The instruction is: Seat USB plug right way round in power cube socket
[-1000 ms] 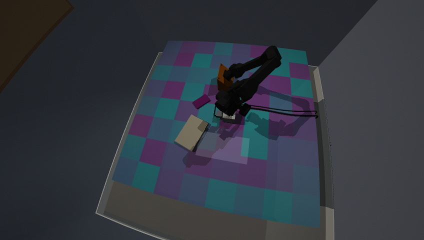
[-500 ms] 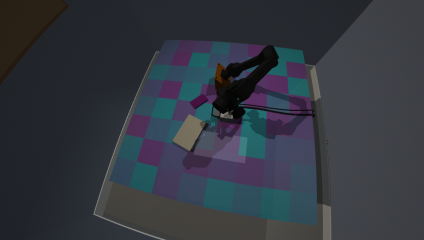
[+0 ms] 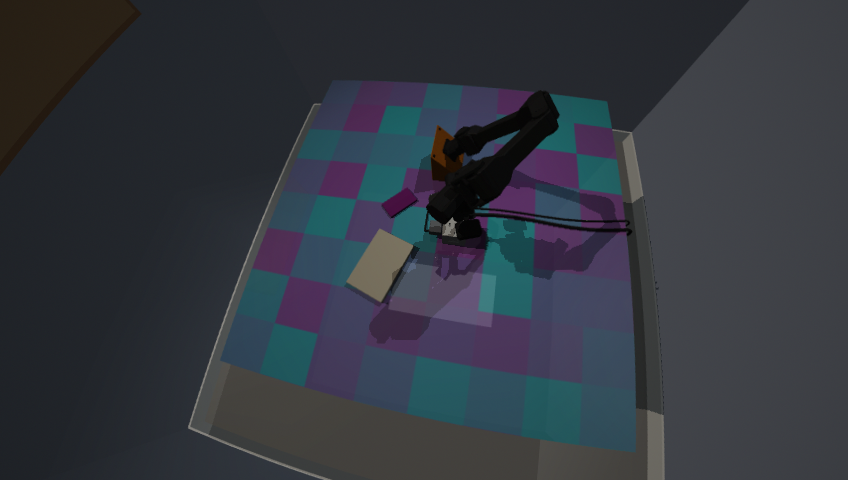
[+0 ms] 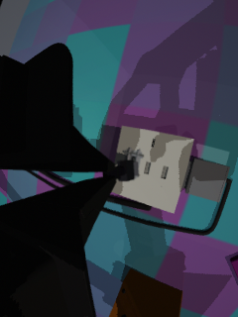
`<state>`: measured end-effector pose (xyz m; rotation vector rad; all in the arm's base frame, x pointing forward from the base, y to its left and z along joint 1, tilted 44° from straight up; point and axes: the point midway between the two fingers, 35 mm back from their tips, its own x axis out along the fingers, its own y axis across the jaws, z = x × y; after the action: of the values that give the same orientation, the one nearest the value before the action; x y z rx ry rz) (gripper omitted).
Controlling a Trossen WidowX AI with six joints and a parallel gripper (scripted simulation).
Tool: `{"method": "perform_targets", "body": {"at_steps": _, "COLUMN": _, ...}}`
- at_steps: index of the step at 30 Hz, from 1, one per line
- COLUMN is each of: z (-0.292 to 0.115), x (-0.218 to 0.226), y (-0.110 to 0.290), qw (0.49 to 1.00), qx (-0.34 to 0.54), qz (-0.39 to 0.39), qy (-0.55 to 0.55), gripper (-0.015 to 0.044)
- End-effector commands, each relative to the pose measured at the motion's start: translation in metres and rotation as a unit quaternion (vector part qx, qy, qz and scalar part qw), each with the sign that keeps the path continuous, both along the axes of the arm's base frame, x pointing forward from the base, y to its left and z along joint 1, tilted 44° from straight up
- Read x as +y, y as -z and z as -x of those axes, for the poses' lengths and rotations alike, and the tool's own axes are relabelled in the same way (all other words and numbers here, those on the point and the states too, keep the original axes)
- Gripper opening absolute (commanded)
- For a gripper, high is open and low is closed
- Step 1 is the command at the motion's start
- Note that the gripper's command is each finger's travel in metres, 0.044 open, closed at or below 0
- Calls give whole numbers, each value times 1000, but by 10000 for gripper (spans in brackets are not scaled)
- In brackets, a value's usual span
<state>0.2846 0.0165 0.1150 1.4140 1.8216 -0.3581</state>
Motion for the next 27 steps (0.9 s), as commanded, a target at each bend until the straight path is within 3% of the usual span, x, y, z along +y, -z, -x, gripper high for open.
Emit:
{"method": "perform_targets", "body": {"at_steps": 1, "z": 0, "x": 0, "y": 0, "qw": 999, "qx": 34, "qz": 4, "qy": 36, "gripper": 0}}
{"method": "perform_targets", "body": {"at_steps": 9, "z": 0, "x": 0, "y": 0, "qw": 989, "qx": 100, "qz": 10, "qy": 105, "gripper": 0}}
{"method": "perform_targets", "body": {"at_steps": 27, "z": 0, "x": 1, "y": 0, "qw": 990, "qx": 98, "qz": 8, "qy": 103, "gripper": 0}}
